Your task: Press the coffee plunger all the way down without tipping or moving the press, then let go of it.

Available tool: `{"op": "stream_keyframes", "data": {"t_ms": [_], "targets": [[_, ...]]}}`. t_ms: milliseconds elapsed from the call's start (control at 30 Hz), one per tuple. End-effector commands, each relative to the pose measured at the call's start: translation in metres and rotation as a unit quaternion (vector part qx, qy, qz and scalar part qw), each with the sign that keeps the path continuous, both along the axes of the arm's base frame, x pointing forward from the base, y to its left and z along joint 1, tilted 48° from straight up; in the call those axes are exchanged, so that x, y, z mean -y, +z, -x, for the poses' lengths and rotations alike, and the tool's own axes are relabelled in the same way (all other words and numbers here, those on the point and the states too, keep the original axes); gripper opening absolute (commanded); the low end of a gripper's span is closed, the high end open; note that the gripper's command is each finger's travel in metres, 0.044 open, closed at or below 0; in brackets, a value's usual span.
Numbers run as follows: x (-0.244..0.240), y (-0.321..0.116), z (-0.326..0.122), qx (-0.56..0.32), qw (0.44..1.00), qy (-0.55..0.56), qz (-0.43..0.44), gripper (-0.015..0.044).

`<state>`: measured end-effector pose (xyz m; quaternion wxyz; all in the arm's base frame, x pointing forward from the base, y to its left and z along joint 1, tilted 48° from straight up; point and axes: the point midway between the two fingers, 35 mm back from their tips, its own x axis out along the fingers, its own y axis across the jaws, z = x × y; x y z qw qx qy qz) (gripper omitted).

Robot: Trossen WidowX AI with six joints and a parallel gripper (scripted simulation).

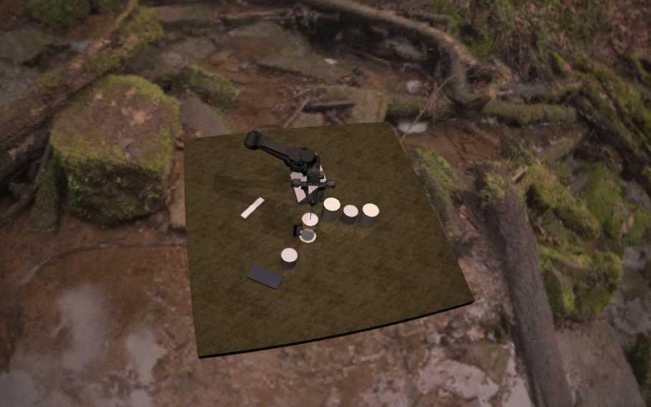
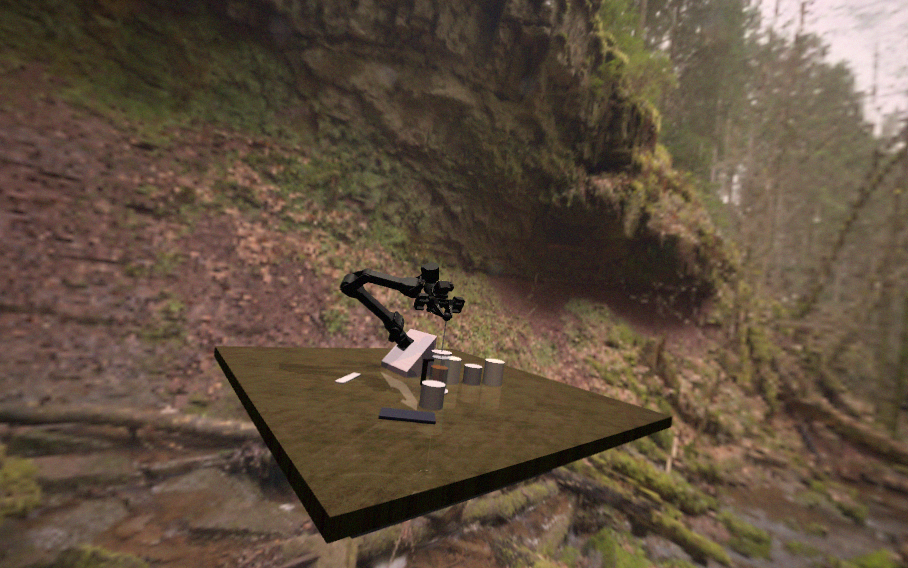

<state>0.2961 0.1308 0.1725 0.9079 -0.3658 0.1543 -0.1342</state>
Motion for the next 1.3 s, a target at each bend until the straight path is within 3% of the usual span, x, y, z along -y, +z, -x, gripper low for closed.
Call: {"op": "stream_keyframes", "data": {"t_ms": [0, 1267], "targets": [[0.008, -0.012, -0.002, -0.009, 1.0, -0.003, 0.005, 0.0122], [0.049, -0.056, -0.019, -0.01, 1.0, -0.002, 0.005, 0.0122]]}}
